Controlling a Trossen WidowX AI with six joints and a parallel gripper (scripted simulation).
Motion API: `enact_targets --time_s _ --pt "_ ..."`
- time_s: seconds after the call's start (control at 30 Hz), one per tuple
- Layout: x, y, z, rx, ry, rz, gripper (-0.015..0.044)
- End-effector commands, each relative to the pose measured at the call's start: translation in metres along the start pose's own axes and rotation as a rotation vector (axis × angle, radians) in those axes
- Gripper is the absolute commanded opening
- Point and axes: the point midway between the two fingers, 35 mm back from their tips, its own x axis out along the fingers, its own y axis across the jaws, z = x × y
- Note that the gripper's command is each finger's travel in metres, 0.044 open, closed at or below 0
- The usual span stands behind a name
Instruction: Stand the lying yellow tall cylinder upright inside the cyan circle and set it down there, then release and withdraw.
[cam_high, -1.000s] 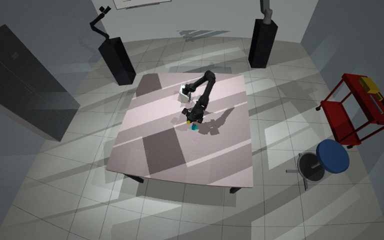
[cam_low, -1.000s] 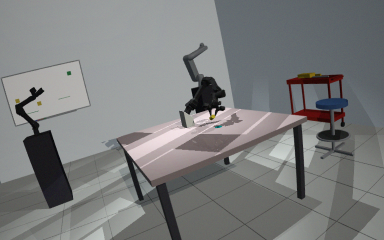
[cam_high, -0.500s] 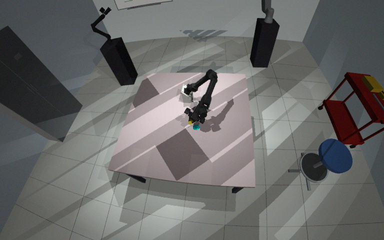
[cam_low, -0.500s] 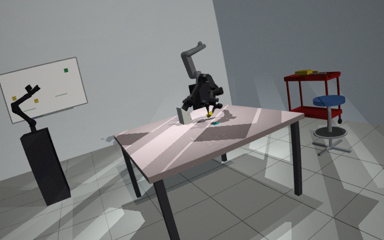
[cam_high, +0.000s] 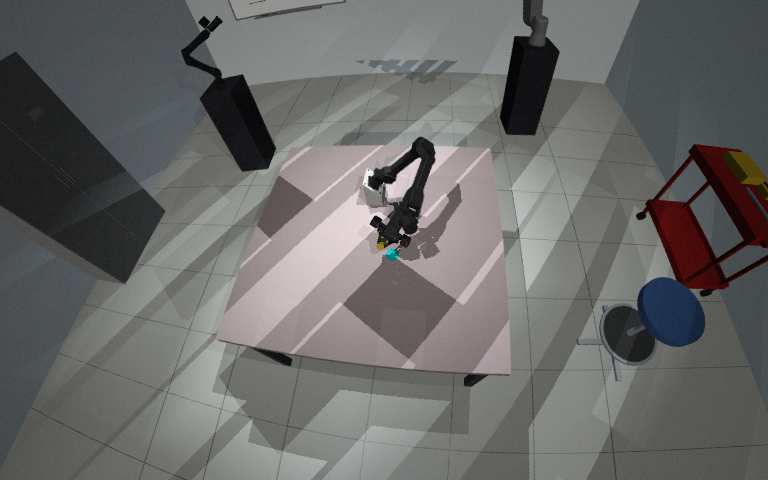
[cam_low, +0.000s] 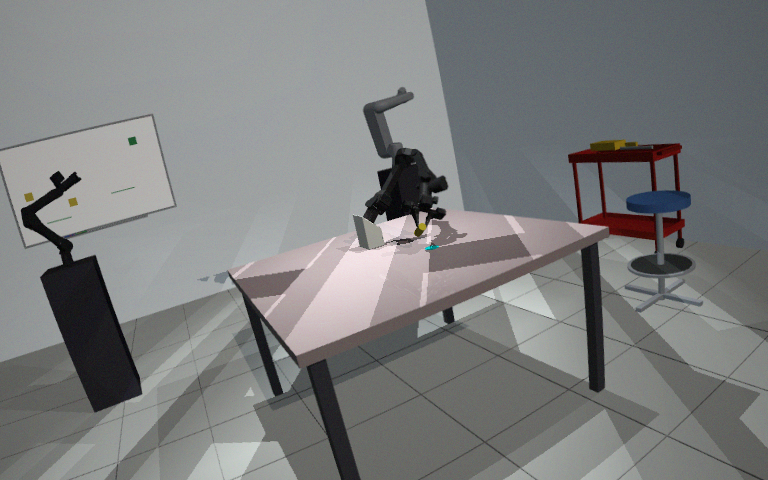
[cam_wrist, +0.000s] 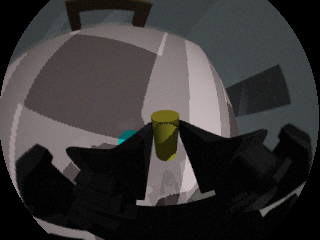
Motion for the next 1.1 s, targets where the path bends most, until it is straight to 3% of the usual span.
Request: enact_targets --time_s 0.0,1.07 --pt "-0.0012 0.0002 0.0017 0.007 -0.031 -0.005 0.0105" --pt "-0.0061 0.0055 0.0032 0.051 -0.249 -0.016 0.0105"
